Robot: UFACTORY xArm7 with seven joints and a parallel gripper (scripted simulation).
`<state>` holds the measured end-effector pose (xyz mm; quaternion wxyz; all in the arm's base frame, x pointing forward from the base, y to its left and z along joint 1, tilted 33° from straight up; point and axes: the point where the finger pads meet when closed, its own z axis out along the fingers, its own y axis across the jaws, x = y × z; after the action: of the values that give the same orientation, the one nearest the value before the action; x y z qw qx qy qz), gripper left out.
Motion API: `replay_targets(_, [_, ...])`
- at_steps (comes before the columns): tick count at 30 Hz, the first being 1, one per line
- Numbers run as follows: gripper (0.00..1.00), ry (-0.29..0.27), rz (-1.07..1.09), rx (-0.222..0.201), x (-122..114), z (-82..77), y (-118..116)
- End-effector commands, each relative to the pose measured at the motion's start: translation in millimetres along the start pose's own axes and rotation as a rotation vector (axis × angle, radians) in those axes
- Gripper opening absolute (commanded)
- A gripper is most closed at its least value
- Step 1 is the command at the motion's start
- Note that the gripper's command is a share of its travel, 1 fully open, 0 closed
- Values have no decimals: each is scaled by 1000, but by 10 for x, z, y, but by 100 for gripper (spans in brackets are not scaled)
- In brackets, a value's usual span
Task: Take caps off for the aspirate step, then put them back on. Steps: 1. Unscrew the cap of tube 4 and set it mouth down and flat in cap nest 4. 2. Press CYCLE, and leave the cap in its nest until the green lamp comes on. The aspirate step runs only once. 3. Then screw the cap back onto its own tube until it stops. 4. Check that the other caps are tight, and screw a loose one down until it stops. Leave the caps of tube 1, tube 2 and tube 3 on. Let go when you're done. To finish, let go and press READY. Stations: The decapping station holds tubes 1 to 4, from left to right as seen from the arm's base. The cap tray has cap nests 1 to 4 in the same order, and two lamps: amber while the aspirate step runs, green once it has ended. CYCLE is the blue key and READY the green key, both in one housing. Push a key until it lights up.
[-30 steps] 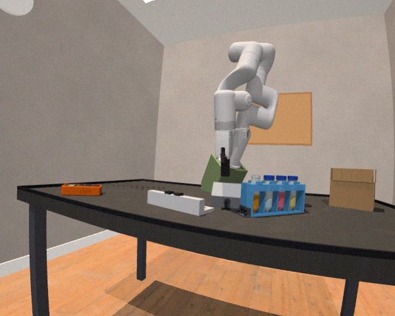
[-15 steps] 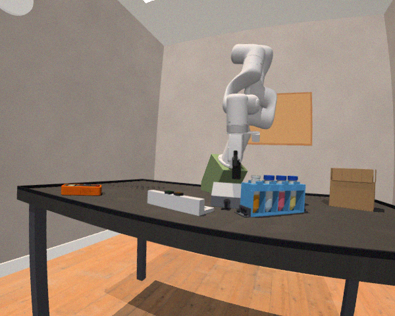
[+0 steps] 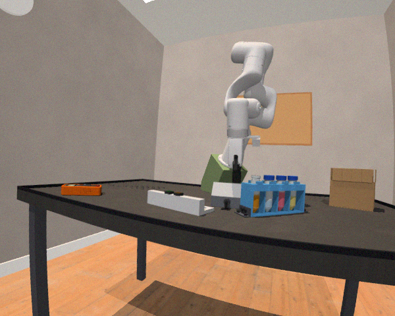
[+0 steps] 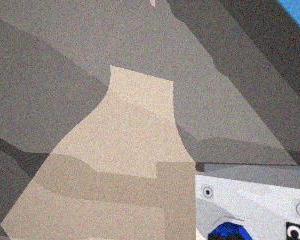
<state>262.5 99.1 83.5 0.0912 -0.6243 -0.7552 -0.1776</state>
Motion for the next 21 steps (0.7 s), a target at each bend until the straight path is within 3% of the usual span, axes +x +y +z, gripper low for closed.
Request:
replay_targets(1, [0,3,0,-4,3,26,29])
replay_targets(21, [0,3,0,-3,3,46,35])
